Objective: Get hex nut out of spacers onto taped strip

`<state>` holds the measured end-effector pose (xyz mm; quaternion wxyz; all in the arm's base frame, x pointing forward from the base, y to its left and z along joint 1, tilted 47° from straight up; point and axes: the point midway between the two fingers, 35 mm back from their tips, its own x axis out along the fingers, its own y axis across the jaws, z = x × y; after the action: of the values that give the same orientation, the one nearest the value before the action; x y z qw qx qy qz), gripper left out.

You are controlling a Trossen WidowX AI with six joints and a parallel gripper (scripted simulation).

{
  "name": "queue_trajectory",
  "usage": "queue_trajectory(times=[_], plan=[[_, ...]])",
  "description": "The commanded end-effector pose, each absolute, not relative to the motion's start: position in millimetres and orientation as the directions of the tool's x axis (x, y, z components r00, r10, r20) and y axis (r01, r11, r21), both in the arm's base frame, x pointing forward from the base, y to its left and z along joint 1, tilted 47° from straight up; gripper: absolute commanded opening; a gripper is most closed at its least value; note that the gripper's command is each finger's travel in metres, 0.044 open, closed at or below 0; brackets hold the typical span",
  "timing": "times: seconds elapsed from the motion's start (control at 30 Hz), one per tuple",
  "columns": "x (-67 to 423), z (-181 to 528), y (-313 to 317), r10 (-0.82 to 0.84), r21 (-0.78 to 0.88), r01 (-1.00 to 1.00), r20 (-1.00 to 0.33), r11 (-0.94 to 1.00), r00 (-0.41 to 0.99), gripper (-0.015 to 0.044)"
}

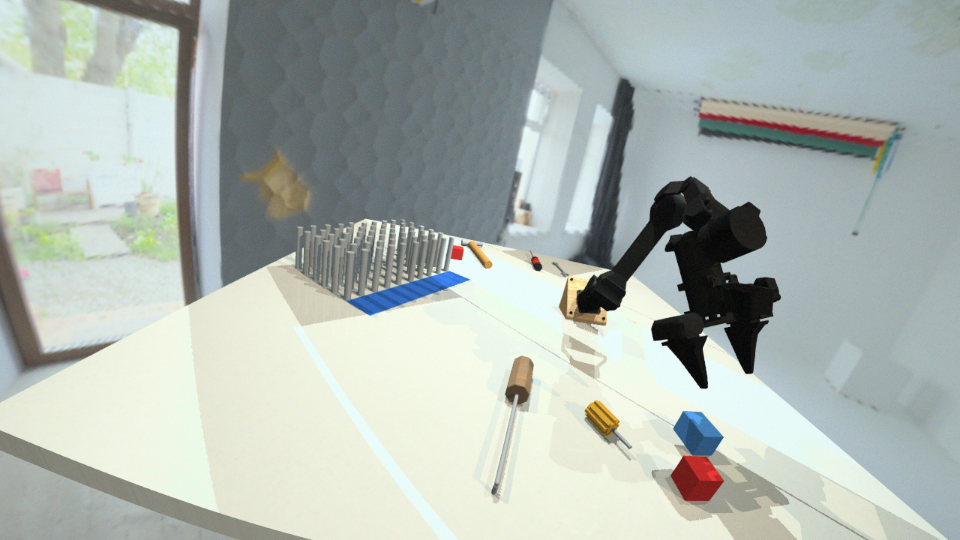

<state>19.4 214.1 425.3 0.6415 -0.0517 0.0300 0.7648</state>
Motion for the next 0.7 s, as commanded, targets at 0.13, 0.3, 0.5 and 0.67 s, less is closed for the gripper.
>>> queue_trajectory(times=[0.13, 0.3, 0.5, 0.67], plan=[[129.0, 391.2, 236.9, 0.974, 0.072, -0.984, -0.17, 0.165, 0.151, 0.044], [202.6, 372.3, 224.0, 0.915, 0.088, -0.92, -0.176, 0.381, 0.362, 0.044], [284.9, 334.4, 185.3, 0.794, 0.13, -0.788, -0.207, 0.602, 0.572, 0.044], [342.9, 286.5, 133.7, 0.66, 0.186, -0.634, -0.258, 0.751, 0.705, 0.044]])
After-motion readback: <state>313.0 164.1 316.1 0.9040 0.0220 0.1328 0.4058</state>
